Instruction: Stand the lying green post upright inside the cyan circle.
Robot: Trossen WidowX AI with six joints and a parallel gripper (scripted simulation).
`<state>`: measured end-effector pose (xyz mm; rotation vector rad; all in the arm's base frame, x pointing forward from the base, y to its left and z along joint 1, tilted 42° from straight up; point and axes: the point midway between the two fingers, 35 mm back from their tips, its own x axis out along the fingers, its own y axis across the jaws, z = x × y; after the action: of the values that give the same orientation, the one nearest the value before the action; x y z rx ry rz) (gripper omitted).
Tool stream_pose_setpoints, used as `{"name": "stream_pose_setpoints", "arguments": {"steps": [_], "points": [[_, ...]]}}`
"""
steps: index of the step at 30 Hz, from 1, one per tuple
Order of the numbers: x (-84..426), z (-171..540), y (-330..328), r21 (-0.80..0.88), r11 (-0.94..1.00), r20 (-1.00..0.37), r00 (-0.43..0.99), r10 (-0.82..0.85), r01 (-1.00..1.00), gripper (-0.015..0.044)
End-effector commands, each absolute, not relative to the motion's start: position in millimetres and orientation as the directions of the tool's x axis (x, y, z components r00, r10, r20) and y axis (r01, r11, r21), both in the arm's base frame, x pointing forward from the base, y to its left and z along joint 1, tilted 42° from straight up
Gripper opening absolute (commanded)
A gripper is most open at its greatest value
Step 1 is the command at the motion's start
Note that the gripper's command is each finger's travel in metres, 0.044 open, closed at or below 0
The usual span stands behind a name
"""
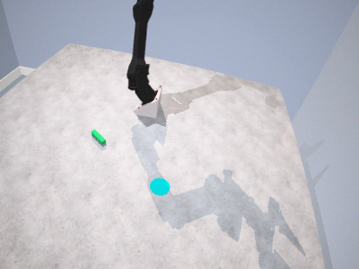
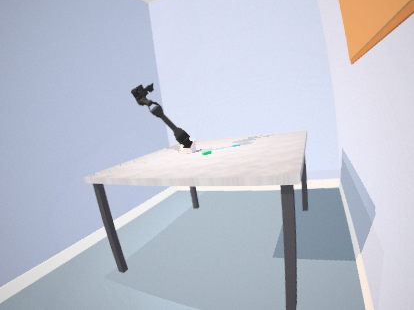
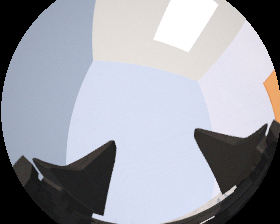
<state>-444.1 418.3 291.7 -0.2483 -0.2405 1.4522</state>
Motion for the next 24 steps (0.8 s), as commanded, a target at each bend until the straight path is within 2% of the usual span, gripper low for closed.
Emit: {"name": "stream_pose_setpoints", "arguments": {"steps": [1, 6, 7, 15, 24], "points": [[-443, 292, 419, -0.312, 0.103, 0.011, 0.105, 0.994, -0.944, 0.0374], [-410, 286, 447, -0.366, 0.140, -0.019, 0.158, 0.987, -0.920, 0.0242], [-398, 284, 455, -0.384, 0.151, -0.030, 0.176, 0.984, -0.911, 0.0233], [-295, 266, 510, -0.517, 0.221, -0.125, 0.328, 0.937, -0.827, 0.0233], [-169, 248, 540, -0.647, 0.251, -0.231, 0.499, 0.835, -0.720, 0.0233]]}}
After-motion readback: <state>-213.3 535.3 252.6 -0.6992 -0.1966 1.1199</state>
